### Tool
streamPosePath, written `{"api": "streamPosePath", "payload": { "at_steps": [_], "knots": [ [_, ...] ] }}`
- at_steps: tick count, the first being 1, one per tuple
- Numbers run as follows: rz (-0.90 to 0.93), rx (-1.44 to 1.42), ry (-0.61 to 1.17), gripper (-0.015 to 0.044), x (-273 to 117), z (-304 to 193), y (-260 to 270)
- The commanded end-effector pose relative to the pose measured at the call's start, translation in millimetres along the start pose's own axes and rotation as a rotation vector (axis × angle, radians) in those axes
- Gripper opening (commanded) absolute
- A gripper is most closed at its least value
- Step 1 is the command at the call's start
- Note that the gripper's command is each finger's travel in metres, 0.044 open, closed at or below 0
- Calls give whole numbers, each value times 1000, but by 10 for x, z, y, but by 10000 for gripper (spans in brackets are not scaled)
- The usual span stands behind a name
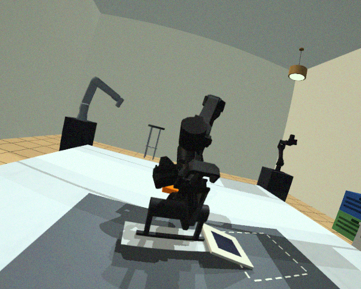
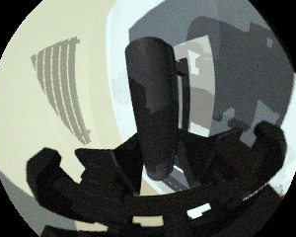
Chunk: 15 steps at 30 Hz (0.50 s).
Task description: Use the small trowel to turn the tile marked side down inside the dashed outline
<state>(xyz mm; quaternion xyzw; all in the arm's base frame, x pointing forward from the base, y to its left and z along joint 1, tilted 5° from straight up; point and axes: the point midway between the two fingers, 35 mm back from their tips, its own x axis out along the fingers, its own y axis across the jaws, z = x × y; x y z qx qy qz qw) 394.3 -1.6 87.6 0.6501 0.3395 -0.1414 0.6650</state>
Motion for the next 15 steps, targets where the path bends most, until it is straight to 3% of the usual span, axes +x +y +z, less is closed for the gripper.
{"api": "streamPosePath", "payload": {
  "at_steps": [1,15],
  "knots": [
    [34,-8,3,0,-90,-58,196],
    [35,-5,6,0,-272,-460,398]
  ]
}}
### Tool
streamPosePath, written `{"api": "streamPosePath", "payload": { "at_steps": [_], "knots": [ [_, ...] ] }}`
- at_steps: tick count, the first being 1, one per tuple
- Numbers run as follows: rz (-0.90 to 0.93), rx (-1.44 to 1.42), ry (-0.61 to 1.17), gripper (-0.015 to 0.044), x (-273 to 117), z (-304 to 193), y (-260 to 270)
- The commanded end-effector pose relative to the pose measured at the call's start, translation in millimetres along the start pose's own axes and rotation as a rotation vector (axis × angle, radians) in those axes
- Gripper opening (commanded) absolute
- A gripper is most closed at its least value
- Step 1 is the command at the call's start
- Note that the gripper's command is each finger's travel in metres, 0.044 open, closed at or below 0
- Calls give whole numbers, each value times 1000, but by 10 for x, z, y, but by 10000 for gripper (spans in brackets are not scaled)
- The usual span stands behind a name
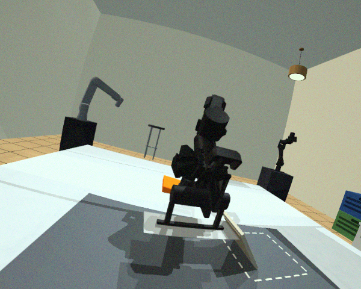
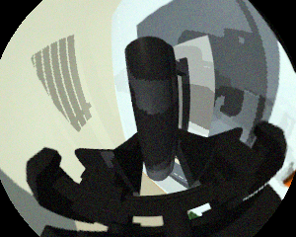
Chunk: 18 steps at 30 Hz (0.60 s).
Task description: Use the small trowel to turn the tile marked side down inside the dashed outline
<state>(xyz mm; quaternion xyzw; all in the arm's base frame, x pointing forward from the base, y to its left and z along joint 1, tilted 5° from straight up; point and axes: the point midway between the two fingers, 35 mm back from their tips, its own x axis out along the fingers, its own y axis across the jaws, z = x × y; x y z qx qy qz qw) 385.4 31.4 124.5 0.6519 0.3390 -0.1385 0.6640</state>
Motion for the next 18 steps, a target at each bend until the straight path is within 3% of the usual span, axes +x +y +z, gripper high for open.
{"api": "streamPosePath", "payload": {
  "at_steps": [1,18],
  "knots": [
    [29,-7,2,0,-60,-122,138],
    [30,-3,5,0,-36,-562,110]
  ]
}}
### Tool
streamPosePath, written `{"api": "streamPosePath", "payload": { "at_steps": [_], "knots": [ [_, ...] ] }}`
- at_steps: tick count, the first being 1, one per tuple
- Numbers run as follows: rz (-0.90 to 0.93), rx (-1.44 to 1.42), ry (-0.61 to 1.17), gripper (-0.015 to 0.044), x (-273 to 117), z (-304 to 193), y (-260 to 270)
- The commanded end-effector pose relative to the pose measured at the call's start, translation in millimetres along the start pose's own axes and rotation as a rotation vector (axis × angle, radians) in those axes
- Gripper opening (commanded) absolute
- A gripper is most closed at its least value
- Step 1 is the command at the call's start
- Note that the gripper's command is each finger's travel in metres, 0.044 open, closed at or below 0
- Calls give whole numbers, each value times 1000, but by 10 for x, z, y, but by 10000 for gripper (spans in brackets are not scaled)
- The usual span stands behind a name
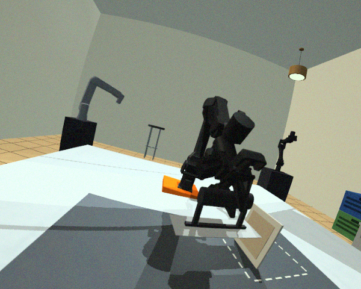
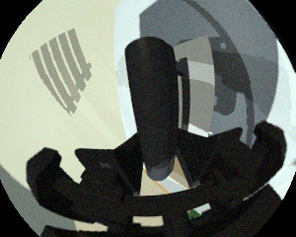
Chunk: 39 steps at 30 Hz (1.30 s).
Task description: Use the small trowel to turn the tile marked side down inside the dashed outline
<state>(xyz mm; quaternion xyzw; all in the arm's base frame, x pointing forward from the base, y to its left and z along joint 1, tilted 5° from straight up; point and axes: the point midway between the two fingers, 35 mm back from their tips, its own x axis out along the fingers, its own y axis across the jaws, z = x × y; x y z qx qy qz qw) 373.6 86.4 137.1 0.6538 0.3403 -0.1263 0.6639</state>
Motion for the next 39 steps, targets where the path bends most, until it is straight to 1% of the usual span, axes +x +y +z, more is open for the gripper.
{"api": "streamPosePath", "payload": {
  "at_steps": [1,5,16,39],
  "knots": [
    [14,3,-14,0,-12,7,26],
    [12,2,-14,0,-29,77,56],
    [13,-2,-18,0,-216,601,250],
    [14,-2,-18,0,-220,609,252]
  ]
}}
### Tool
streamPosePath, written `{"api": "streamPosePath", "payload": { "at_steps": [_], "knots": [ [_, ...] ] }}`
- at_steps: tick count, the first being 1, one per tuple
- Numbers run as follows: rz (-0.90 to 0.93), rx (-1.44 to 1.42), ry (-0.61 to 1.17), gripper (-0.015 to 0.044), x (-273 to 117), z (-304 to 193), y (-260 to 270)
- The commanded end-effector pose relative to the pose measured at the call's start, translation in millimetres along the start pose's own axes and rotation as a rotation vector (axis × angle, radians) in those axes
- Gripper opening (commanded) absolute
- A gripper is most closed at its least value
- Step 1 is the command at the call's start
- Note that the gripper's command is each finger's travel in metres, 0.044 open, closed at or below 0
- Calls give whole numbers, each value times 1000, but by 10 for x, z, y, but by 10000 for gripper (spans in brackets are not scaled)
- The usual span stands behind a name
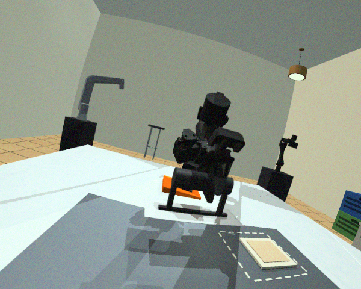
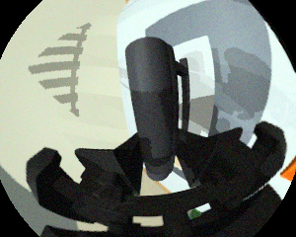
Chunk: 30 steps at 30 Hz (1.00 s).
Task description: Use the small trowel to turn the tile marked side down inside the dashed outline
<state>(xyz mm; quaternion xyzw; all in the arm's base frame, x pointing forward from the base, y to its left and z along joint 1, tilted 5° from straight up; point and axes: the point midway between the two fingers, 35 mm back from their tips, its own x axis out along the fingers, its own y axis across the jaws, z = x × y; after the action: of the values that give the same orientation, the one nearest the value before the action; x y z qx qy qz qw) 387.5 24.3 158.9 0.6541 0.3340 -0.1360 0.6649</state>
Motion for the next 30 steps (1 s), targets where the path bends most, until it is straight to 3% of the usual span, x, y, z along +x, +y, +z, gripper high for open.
{"api": "streamPosePath", "payload": {
  "at_steps": [1,30],
  "knots": [
    [18,-9,4,0,-16,-4,67],
    [-1,0,0,0,0,0,-1]
  ]
}}
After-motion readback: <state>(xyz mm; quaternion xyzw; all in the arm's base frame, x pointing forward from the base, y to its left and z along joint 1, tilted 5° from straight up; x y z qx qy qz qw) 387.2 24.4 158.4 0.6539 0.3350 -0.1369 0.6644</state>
